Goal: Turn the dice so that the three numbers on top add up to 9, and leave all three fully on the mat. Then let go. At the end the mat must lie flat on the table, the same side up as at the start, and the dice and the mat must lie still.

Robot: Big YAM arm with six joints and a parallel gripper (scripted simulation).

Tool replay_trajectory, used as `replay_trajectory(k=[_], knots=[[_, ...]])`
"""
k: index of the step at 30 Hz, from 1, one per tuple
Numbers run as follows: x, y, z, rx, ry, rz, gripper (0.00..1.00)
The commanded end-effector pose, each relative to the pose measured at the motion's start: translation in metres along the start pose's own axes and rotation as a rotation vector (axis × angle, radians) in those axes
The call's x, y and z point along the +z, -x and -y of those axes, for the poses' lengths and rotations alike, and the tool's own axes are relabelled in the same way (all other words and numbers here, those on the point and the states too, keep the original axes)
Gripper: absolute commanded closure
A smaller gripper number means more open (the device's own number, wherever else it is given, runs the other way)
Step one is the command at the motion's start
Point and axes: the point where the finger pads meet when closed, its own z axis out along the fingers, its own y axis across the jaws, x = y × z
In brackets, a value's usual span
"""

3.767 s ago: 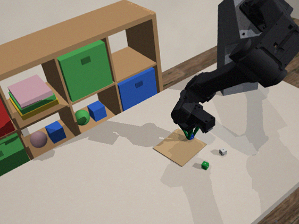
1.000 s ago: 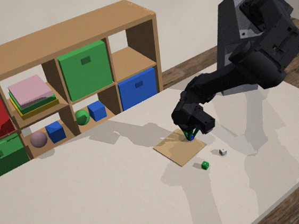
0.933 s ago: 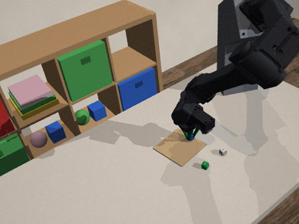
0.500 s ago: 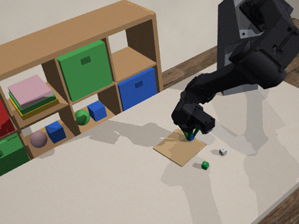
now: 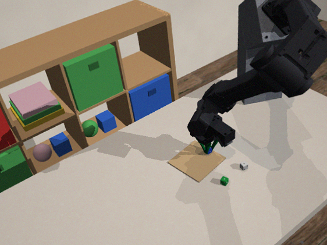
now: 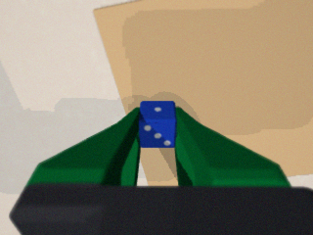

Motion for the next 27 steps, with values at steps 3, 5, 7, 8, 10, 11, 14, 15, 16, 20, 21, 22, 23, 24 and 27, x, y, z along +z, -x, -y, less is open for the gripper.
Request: replay_trajectory(k=[3, 5, 7, 8, 10, 11, 14, 15, 16, 20, 21, 22, 23, 24, 27], knots=[[-0.0020, -0.0007, -0.0185, 0.016, 0.024, -0.006, 0.85], [-0.0020, -0.0007, -0.0186, 0.016, 0.024, -0.006, 0.85], [-0.0020, -0.0007, -0.0186, 0.016, 0.024, -0.006, 0.85], [-0.0020, -0.0007, -0.0186, 0.016, 0.024, -0.006, 0.85], [-0.0021, -0.0009, -0.0190, 0.016, 0.024, -0.006, 0.85], [-0.0022, -0.0010, -0.0193, 0.016, 0.024, -0.006, 0.85], [-0.0012, -0.0010, -0.0179, 0.016, 0.023, -0.006, 0.85], [-0.0011, -0.0011, -0.0179, 0.015, 0.022, -0.006, 0.85], [-0.0011, -0.0012, -0.0183, 0.016, 0.023, -0.006, 0.85], [-0.0013, -0.0020, -0.0199, 0.018, 0.025, -0.007, 0.85], [-0.0013, -0.0021, -0.0200, 0.018, 0.025, -0.007, 0.85], [-0.0013, -0.0021, -0.0200, 0.018, 0.025, -0.007, 0.85], [-0.0013, -0.0021, -0.0200, 0.018, 0.025, -0.007, 0.85], [-0.0013, -0.0021, -0.0200, 0.018, 0.025, -0.007, 0.85], [-0.0013, -0.0021, -0.0201, 0.018, 0.025, -0.007, 0.85]])
